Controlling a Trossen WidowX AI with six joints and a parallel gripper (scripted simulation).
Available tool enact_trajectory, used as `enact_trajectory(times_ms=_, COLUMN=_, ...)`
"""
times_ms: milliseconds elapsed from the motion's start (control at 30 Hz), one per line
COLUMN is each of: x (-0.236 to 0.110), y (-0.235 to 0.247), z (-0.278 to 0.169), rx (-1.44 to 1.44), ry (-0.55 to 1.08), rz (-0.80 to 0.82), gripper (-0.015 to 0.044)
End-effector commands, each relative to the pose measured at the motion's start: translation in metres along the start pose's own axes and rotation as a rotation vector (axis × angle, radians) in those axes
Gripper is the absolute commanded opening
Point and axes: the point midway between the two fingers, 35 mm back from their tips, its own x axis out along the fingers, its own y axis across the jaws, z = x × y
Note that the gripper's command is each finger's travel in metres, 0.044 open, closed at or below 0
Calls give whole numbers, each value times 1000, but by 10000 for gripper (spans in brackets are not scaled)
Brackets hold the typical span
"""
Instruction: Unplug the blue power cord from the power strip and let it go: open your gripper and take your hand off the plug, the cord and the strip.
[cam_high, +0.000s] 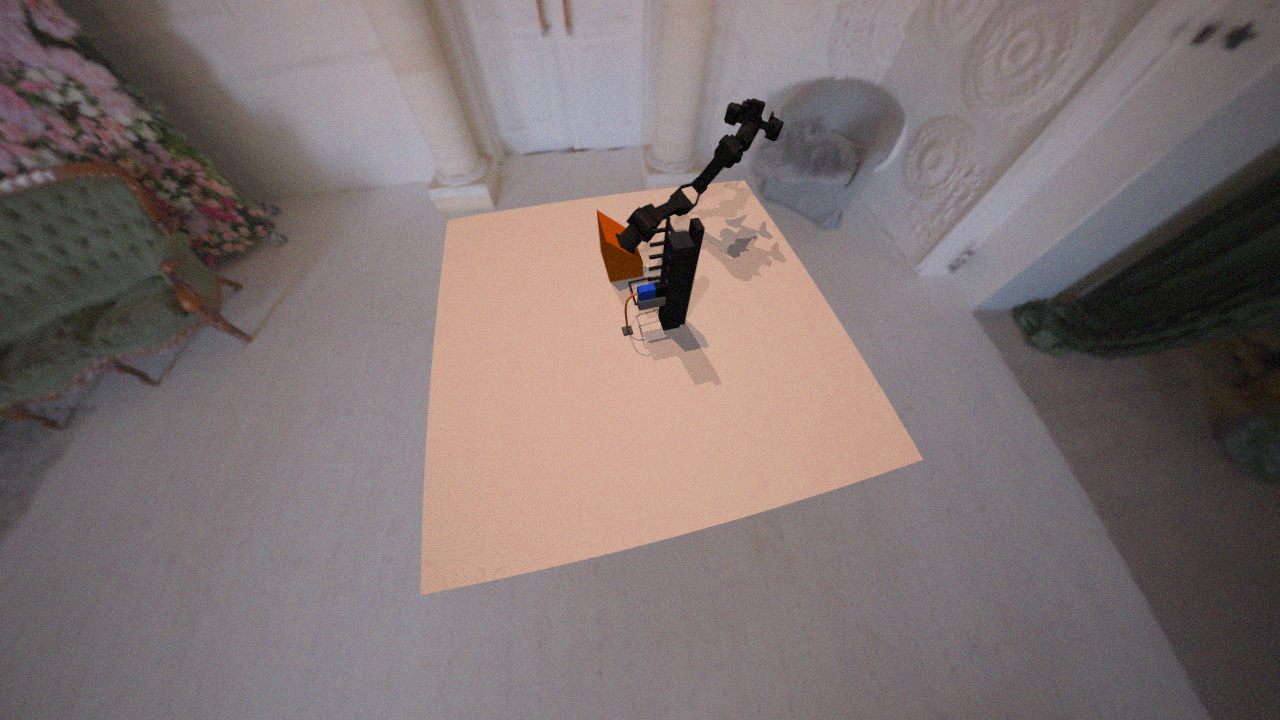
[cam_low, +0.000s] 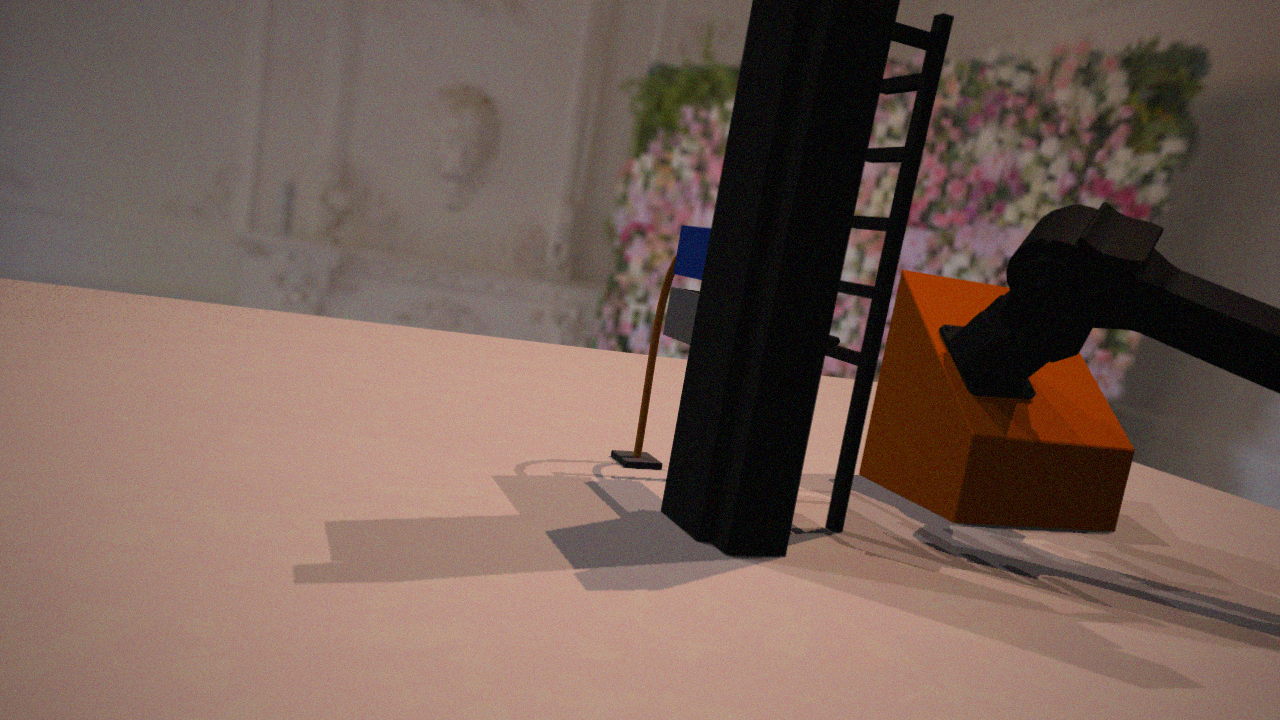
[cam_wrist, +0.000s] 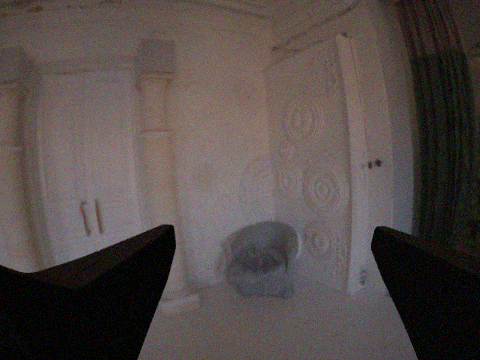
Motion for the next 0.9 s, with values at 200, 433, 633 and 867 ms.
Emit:
enact_trajectory(times_ms=200, x=-21, y=-28, z=84, rx=-191, ry=-224, rz=-139, gripper=216)
enact_trajectory(times_ms=433, x=-67, y=-46, z=166, rx=-363, ry=-452, rz=-316, gripper=160)
enact_trajectory(times_ms=633, x=-114, y=-64, z=228, rx=-487, ry=-610, rz=-492, gripper=160)
enact_trajectory(times_ms=867, x=-194, y=-77, z=295, rx=-609, ry=-820, rz=-742, gripper=160)
